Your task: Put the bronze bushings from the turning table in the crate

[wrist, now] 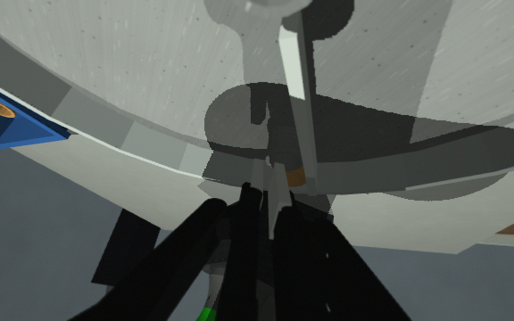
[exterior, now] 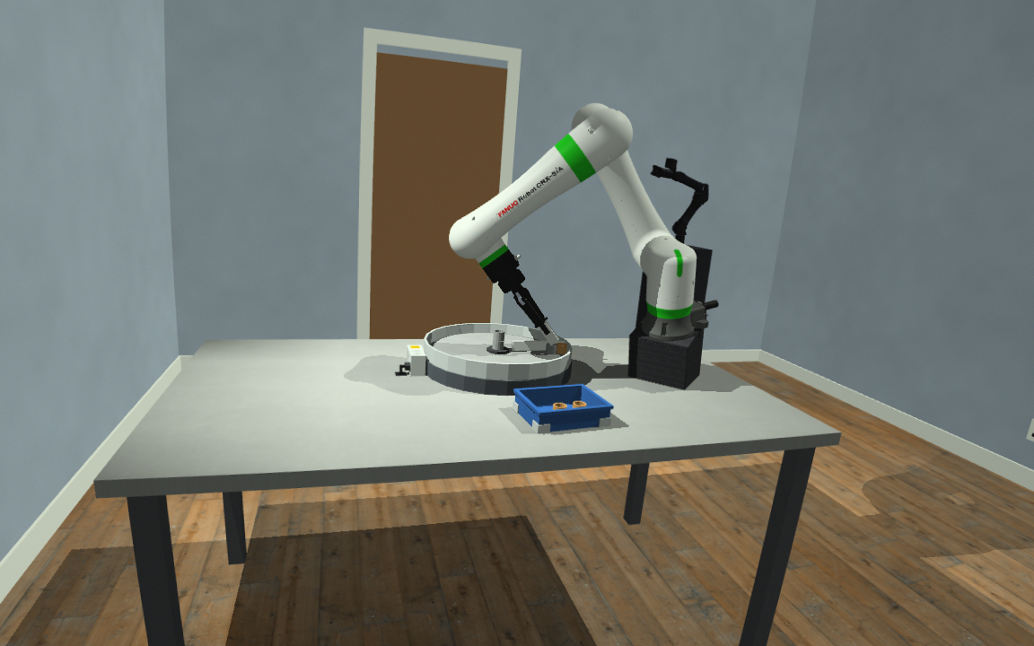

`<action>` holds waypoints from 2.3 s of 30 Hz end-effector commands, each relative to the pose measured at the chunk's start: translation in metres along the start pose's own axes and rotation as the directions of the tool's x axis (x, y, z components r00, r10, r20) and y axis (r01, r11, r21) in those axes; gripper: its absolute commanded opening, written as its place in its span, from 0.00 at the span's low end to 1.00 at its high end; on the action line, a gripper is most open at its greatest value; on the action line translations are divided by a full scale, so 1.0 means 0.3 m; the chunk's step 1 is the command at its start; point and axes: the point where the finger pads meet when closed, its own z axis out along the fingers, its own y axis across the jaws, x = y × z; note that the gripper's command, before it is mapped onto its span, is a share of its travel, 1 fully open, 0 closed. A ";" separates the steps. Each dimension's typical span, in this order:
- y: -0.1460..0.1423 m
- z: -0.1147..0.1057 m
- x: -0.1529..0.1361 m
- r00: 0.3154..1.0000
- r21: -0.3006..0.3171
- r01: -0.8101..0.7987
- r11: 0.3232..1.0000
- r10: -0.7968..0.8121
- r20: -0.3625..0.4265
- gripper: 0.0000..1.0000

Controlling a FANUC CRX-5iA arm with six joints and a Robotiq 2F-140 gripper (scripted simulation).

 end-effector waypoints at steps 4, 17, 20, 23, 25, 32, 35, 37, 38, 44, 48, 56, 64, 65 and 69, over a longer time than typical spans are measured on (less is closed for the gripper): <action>0.000 0.019 0.016 1.000 0.000 0.000 1.000 0.000 0.000 0.06; 0.000 0.025 0.021 1.000 0.000 0.000 1.000 0.000 0.000 0.06; 0.000 0.025 0.021 1.000 0.000 0.000 1.000 0.000 0.000 0.06; 0.000 0.025 0.021 1.000 0.000 0.000 1.000 0.000 0.000 0.06; 0.000 0.025 0.021 1.000 0.000 0.000 1.000 0.000 0.000 0.06; 0.000 0.025 0.021 1.000 0.000 0.000 1.000 0.000 0.000 0.06; 0.000 0.025 0.021 1.000 0.000 0.000 1.000 0.000 0.000 0.06; 0.000 0.025 0.021 1.000 0.000 0.000 1.000 0.000 0.000 0.06; 0.000 0.025 0.021 1.000 0.000 0.000 1.000 0.000 0.000 0.06; 0.000 0.025 0.021 1.000 0.000 0.000 1.000 0.000 0.000 0.06; 0.000 0.025 0.021 1.000 0.000 0.000 1.000 0.000 0.000 0.00; 0.000 0.025 0.021 1.000 0.000 0.000 1.000 0.000 0.000 0.00; 0.000 0.025 0.021 1.000 0.000 0.000 1.000 0.000 0.000 0.00; 0.000 0.025 0.021 1.000 0.000 0.000 1.000 0.000 0.000 0.00; 0.000 0.025 0.021 1.000 0.000 0.000 1.000 0.000 0.000 0.00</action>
